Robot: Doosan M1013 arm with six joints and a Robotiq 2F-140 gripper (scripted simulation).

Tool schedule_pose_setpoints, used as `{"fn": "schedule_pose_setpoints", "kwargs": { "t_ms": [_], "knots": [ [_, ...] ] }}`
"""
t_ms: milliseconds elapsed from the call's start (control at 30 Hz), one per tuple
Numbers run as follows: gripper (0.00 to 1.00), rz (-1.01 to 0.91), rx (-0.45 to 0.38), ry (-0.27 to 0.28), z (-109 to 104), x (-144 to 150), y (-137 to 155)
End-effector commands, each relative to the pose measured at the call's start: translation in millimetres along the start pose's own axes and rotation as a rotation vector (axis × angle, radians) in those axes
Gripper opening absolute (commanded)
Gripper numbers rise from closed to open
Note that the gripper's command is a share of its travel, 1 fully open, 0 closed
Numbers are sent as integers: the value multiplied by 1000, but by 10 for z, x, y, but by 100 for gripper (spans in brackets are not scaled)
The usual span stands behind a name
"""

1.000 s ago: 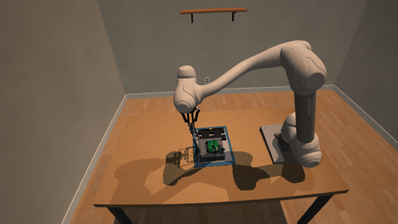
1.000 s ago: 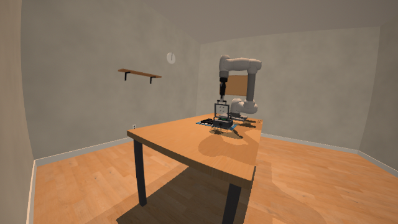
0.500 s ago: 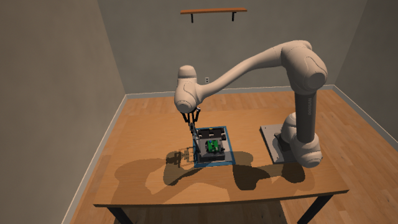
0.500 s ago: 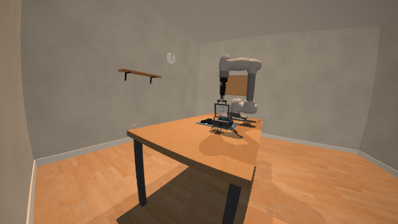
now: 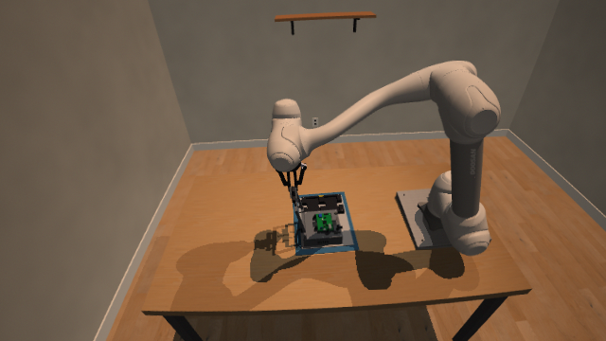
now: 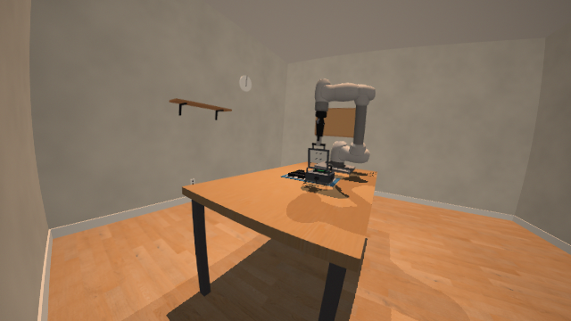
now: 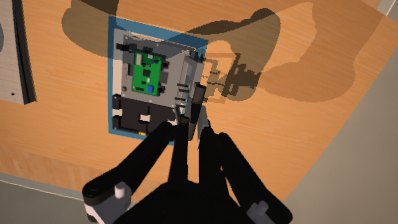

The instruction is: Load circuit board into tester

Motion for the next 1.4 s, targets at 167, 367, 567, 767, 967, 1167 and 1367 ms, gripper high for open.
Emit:
{"fn": "schedule_pose_setpoints", "kwargs": {
  "t_ms": [167,367,567,767,967,1167,1367],
  "knots": [
    [0,0,0,-1,-9,-58,9],
    [0,0,0,-1,-14,-89,14],
    [0,0,0,-1,-21,-140,22],
    [0,0,0,-1,-29,-198,31],
    [0,0,0,-1,-32,-241,38],
    [0,0,0,-1,-36,-311,49],
    [0,0,0,-1,-37,-389,62]
  ]
}}
Point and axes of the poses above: the point where the finger pads meet when closed, its own z axis out along the fingers, its own x axis across the jaws, y = z × x, the point moved 2 cm from there along -z, back along the fingers, and after that the axes turned 9 degrees about z, right-handed, at the moved point
